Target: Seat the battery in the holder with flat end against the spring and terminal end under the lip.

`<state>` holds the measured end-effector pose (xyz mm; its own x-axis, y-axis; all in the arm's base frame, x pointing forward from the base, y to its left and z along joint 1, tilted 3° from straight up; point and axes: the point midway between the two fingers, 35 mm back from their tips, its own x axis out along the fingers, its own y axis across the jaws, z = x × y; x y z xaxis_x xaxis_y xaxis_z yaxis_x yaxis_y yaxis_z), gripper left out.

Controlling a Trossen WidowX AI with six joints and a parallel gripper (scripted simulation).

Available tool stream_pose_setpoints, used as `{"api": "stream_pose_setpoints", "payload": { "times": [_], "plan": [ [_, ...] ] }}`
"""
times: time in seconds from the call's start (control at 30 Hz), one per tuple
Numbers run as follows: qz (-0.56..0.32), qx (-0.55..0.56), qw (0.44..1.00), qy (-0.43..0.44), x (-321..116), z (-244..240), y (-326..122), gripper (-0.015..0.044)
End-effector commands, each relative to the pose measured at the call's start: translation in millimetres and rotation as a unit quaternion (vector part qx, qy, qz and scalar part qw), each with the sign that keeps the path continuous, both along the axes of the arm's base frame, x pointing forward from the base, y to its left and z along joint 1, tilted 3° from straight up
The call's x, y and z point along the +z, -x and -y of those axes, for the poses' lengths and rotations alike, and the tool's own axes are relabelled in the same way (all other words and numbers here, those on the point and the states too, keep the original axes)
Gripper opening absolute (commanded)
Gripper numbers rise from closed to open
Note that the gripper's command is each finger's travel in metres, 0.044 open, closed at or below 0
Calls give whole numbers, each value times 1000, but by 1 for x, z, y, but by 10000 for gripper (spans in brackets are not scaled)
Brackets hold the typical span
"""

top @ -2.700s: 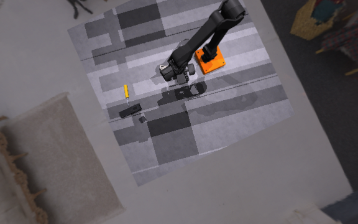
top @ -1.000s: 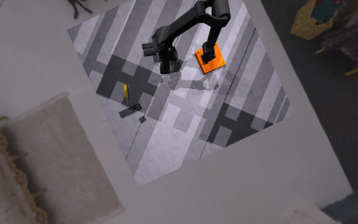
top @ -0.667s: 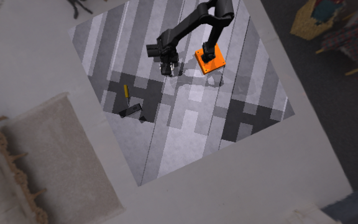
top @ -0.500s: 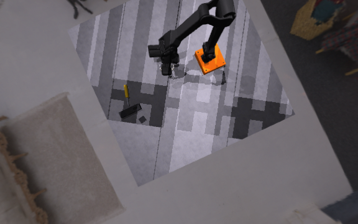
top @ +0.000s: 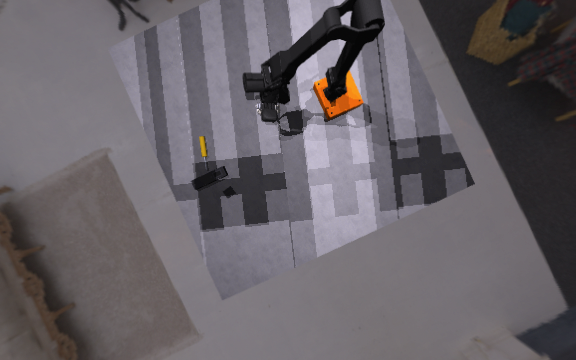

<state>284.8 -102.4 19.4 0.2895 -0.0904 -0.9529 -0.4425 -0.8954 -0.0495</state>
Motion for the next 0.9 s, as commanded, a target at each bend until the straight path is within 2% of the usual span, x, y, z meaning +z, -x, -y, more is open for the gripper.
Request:
{"api": "stream_pose_setpoints", "payload": {
  "times": [0.0, 0.87],
  "plan": [
    [9, -2, 1000, 7, -2, 0, 1, 80],
    [79, -3, 996, 40, -11, -3, 8, 80]
  ]
}}
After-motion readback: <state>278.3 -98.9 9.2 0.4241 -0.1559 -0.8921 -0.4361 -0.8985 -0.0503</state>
